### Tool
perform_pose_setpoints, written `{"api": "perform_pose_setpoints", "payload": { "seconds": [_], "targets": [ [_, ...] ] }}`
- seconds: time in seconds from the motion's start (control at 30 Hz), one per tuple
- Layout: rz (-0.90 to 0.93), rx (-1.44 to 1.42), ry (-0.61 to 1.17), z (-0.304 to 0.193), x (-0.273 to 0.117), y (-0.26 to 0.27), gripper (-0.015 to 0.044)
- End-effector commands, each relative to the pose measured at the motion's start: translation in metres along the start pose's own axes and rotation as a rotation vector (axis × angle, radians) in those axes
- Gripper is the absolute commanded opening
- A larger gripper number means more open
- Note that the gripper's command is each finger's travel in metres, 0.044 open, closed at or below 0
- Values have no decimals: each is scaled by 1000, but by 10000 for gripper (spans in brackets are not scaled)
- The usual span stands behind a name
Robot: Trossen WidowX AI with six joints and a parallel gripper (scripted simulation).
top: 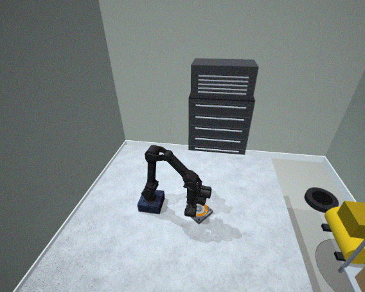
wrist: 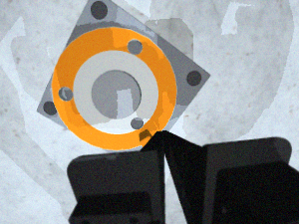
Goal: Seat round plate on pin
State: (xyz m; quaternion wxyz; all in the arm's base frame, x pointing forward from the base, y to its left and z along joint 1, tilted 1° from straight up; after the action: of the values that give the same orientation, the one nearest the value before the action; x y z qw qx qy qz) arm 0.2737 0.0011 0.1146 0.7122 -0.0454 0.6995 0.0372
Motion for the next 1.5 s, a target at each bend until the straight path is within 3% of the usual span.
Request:
{"api": "perform_pose_setpoints", "payload": {
  "seconds": [0.0, 1.47],
  "targets": [
    [3, 3, 5, -5, 2, 5, 0],
    [8, 3, 5, -12, -3, 52, 0]
  ]
}}
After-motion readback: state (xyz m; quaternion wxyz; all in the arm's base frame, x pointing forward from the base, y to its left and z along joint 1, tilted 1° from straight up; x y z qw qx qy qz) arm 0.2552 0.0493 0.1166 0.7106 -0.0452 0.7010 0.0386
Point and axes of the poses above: the point midway between the two fingers, 35 mm back from their tips, its own x axis out along the fingers, its own y axis across the jaws, z = x × y, the point moved 10 cm from there along -x, back along the fingers, and after that the axes turned 2 degrees about x, right-handed, at the moved point
